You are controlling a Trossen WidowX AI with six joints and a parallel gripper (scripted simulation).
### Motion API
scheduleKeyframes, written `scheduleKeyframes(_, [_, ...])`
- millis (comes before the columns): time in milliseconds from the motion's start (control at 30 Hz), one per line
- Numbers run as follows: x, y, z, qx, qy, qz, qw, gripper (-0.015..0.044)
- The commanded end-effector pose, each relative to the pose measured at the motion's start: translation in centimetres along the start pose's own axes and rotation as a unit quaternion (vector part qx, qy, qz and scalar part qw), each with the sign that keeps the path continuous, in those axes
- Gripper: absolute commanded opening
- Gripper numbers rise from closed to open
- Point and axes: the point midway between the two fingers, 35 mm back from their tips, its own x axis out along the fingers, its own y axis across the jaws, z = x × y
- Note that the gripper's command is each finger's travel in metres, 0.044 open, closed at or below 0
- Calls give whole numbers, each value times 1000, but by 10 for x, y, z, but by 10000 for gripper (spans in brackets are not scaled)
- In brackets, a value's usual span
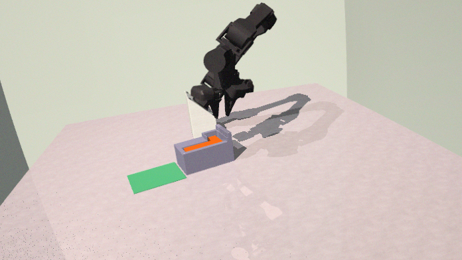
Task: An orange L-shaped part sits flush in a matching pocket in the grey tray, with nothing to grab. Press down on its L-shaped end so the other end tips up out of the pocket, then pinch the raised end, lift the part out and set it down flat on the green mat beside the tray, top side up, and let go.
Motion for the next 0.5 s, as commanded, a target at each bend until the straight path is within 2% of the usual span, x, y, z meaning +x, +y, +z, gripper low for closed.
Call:
scheduleKeyframes(0, [-17,-12,-1,89,-55,51,993,180])
scheduleKeyframes(233, [-19,-16,-1,108,-68,61,990,180])
scheduleKeyframes(467, [43,-9,9,108,-69,62,990,180])
